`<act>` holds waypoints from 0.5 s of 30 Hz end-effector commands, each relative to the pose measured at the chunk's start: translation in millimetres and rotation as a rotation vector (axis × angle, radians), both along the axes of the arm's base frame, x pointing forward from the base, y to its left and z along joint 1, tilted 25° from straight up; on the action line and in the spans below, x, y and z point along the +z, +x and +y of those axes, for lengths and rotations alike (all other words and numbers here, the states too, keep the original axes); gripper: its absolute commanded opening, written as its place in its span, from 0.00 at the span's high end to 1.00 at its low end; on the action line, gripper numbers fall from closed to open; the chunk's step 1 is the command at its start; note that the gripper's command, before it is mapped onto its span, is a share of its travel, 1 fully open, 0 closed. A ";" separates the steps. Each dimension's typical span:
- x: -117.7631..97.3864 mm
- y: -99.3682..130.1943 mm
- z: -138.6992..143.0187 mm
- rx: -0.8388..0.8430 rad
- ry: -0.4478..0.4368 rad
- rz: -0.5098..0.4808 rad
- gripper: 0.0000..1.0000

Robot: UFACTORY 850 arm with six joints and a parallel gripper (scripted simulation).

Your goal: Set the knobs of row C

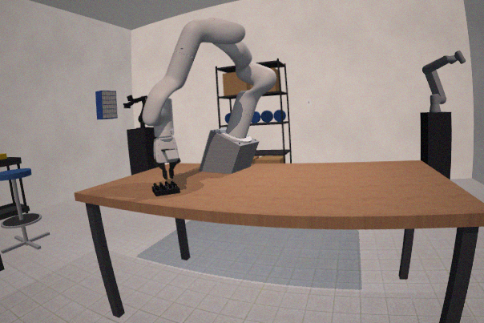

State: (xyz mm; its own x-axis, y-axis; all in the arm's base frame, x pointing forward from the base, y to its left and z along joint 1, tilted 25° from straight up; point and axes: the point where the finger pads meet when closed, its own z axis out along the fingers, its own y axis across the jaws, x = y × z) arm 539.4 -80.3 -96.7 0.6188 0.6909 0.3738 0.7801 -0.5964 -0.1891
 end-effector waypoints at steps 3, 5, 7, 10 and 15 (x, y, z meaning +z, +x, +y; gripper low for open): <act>1.8 0.6 -1.0 0.187 -0.021 -0.095 0.81; 2.1 0.5 -1.2 0.236 -0.026 -0.117 0.81; 2.1 0.5 -1.2 0.236 -0.026 -0.117 0.81; 2.7 0.4 -1.5 0.344 -0.037 -0.165 0.81; 3.4 0.2 -1.8 0.461 -0.050 -0.218 0.81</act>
